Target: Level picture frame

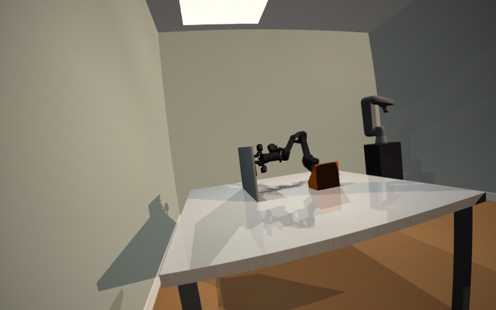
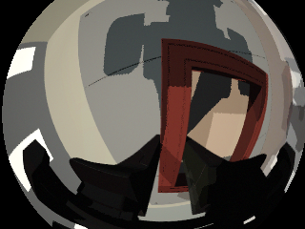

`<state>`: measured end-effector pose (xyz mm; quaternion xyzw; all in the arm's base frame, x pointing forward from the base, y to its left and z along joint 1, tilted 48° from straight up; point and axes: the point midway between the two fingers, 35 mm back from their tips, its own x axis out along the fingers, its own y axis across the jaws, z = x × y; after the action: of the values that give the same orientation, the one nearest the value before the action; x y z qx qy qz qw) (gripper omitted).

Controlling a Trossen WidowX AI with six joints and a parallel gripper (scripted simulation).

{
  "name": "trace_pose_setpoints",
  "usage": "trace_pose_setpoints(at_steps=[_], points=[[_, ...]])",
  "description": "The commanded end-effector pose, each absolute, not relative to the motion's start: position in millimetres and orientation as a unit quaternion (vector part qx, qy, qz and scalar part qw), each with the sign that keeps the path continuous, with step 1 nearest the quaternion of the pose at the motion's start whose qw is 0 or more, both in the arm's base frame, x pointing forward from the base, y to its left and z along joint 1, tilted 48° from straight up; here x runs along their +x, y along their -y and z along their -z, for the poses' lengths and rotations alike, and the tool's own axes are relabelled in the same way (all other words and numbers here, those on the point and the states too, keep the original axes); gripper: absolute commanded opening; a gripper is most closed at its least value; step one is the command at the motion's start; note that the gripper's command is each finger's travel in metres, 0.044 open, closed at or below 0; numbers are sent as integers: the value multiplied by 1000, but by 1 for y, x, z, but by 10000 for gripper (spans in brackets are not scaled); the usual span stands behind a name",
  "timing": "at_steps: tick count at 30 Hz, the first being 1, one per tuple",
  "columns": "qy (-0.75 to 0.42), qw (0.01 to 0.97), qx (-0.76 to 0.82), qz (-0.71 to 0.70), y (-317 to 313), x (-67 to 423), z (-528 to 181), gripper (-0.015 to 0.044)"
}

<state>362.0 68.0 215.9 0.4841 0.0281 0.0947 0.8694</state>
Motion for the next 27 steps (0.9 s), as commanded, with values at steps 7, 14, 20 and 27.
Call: trace_pose_setpoints(at_steps=[7,14,20,27], points=[[-28,871,482,-95,-68,362,-215,0],[-24,889,447,-96,-68,362,-215,0],[-23,891,444,-96,-68,362,-215,0],[-21,903,419,-97,-68,362,-215,0]])
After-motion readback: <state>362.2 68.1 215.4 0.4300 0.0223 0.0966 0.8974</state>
